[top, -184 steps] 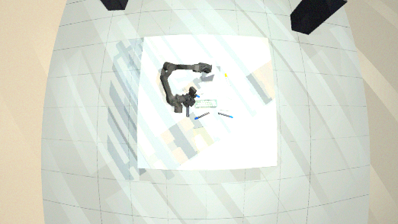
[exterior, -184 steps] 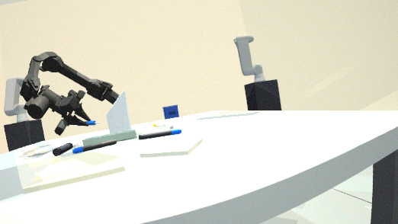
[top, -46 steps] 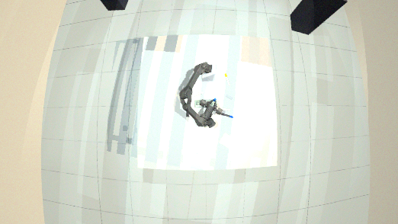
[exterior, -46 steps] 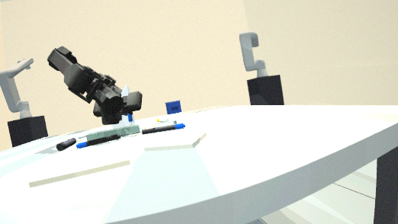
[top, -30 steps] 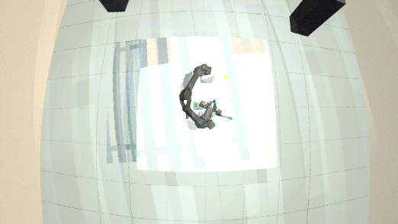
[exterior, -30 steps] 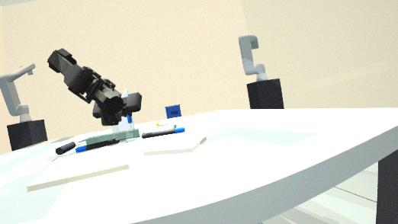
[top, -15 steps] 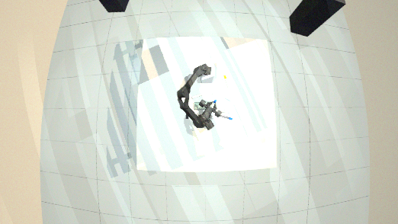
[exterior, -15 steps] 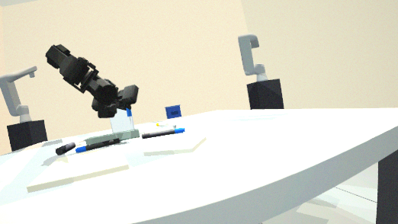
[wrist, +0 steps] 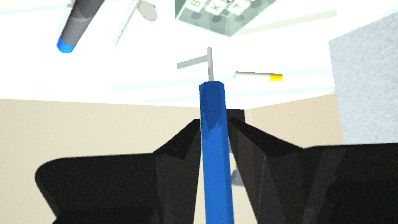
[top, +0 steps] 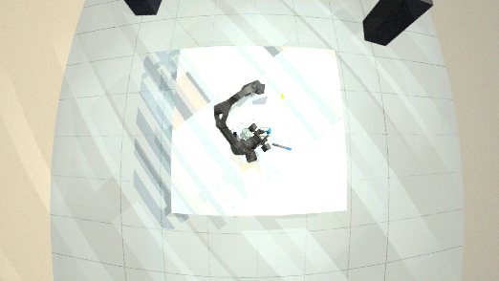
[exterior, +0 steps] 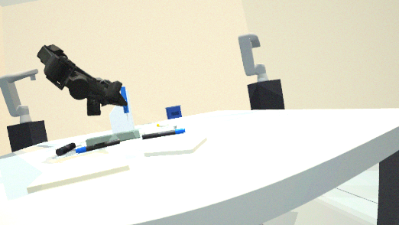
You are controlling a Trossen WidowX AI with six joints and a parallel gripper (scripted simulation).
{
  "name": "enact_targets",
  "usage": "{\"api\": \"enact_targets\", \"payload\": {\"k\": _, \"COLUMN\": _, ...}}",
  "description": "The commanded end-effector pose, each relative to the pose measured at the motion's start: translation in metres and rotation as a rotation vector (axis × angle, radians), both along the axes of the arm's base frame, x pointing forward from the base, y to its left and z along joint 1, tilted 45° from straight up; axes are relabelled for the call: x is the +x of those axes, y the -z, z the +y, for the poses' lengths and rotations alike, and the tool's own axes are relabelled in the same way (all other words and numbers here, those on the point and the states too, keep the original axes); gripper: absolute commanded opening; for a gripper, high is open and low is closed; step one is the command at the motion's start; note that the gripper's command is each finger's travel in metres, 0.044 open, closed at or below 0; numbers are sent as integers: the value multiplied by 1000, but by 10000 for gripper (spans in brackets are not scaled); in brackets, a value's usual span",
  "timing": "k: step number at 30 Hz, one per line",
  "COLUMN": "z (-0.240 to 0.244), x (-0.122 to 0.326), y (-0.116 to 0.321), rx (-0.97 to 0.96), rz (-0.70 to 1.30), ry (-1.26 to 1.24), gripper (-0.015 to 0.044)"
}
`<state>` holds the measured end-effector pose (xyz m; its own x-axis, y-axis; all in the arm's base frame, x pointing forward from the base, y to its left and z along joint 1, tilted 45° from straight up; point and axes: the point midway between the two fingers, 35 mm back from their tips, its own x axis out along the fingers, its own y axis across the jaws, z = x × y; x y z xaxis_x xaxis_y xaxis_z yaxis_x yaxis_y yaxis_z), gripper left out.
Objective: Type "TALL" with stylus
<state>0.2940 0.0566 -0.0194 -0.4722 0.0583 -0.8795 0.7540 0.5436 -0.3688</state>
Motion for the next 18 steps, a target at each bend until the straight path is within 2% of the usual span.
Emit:
{"api": "enact_targets", "payload": {"k": 1, "z": 2, "x": -1, "y": -1, "rx": 8, "rz": -12, "ry": 16, "gripper": 0}}
{"api": "enact_targets", "payload": {"k": 18, "z": -11, "x": 2, "y": 11, "rx": 7, "rz": -12, "ry": 16, "gripper": 0}}
